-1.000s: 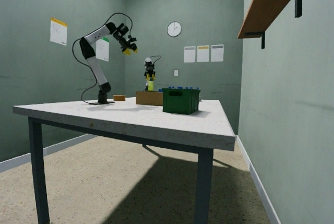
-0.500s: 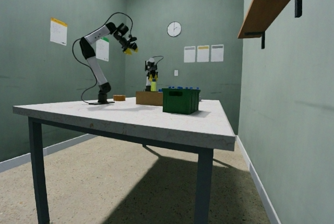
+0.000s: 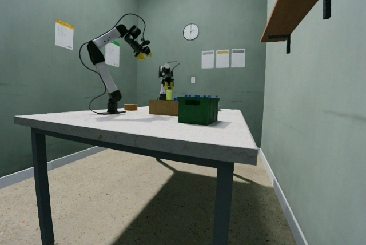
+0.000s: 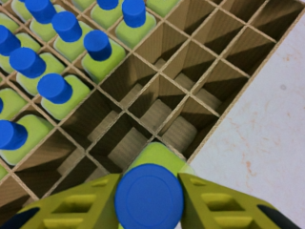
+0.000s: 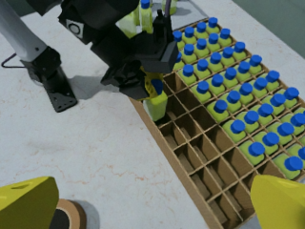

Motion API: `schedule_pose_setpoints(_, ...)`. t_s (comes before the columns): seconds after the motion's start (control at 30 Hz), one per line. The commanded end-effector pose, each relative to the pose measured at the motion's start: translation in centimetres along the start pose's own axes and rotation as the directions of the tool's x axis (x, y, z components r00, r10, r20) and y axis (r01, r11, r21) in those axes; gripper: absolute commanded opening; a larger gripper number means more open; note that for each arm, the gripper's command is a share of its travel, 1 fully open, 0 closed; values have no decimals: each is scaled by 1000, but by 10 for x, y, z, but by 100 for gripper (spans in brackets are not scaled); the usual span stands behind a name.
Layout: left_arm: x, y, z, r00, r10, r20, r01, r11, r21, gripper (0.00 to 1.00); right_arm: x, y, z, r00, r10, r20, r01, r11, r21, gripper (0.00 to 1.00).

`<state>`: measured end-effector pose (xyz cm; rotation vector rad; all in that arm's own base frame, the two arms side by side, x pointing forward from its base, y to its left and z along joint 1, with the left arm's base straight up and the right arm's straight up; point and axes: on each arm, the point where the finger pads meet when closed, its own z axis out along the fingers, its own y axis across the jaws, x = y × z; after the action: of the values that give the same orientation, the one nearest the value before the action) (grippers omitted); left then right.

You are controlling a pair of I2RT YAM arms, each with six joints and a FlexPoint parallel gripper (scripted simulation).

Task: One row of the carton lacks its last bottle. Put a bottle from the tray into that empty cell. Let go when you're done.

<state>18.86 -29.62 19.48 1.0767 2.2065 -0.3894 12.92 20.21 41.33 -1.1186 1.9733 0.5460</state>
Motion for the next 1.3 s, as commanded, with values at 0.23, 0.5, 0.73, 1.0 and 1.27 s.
schedule_pose_setpoints(0.23, -38, 2, -15, 998, 1, 70, -2, 1000, 5, 16, -4, -2, -3, 1000, 5, 22, -5, 1000, 6, 100)
schedule_pose_setpoints(0.5, -24, 3, -6, 994, -5, 107, 4, 1000, 8, 16, -4, -2, -3, 1000, 5, 22, -5, 1000, 6, 100)
schedule_pose_setpoints(0.73, -30, 3, -9, 992, -7, 123, 6, 1000, 9, 16, -4, -2, -3, 1000, 5, 22, -5, 1000, 6, 100)
schedule_pose_setpoints(1.0, -31, 3, -10, 992, -7, 125, 6, 1000, 9, 16, -4, -2, -3, 1000, 5, 22, -5, 1000, 6, 100)
schedule_pose_setpoints(1.27, -19, 2, -5, 994, -11, 106, 10, 1000, 10, 16, -4, -2, -3, 1000, 5, 22, -5, 1000, 6, 100)
